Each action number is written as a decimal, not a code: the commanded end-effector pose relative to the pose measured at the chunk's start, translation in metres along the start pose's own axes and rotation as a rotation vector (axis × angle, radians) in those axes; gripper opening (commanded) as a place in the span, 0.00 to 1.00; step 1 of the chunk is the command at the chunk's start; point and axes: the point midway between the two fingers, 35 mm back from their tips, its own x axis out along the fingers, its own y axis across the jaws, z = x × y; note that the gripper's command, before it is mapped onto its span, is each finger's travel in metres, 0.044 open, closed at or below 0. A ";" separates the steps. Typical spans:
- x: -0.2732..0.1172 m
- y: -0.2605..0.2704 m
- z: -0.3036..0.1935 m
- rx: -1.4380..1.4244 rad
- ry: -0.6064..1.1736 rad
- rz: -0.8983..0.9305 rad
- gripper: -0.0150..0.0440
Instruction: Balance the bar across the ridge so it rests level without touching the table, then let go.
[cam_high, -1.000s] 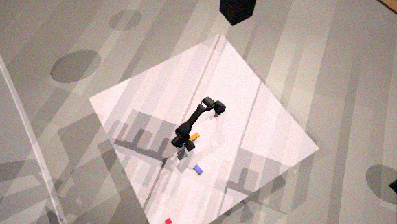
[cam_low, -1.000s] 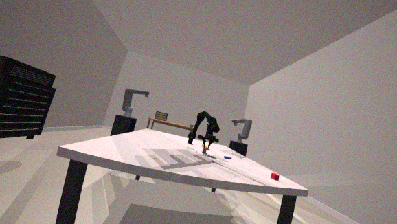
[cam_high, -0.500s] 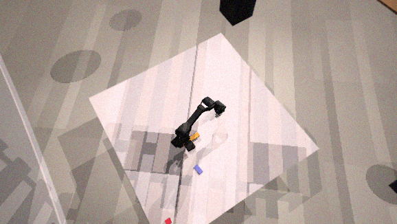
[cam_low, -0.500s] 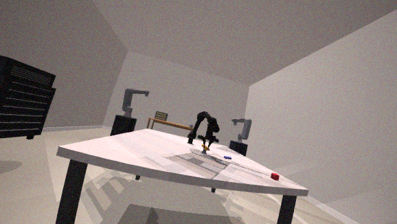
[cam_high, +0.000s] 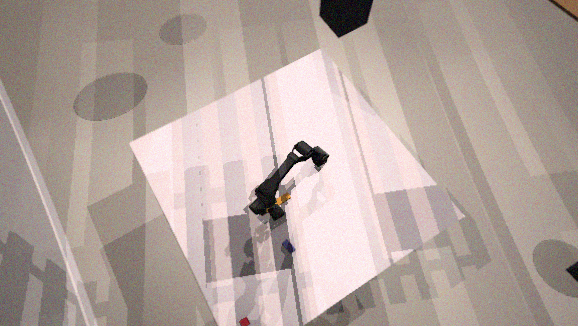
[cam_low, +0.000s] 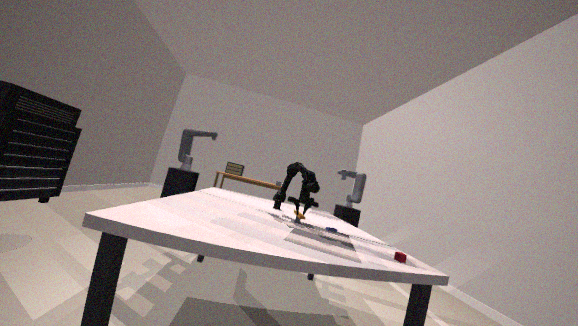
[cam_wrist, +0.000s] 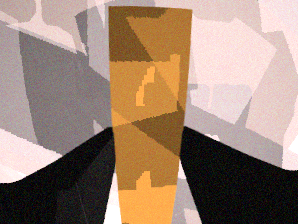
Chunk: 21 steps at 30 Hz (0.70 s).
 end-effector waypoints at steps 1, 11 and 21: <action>0.000 0.000 0.000 0.000 0.001 0.000 0.25; 0.000 0.000 0.000 0.000 0.001 0.000 0.25; 0.000 0.000 0.000 0.000 0.001 0.000 0.54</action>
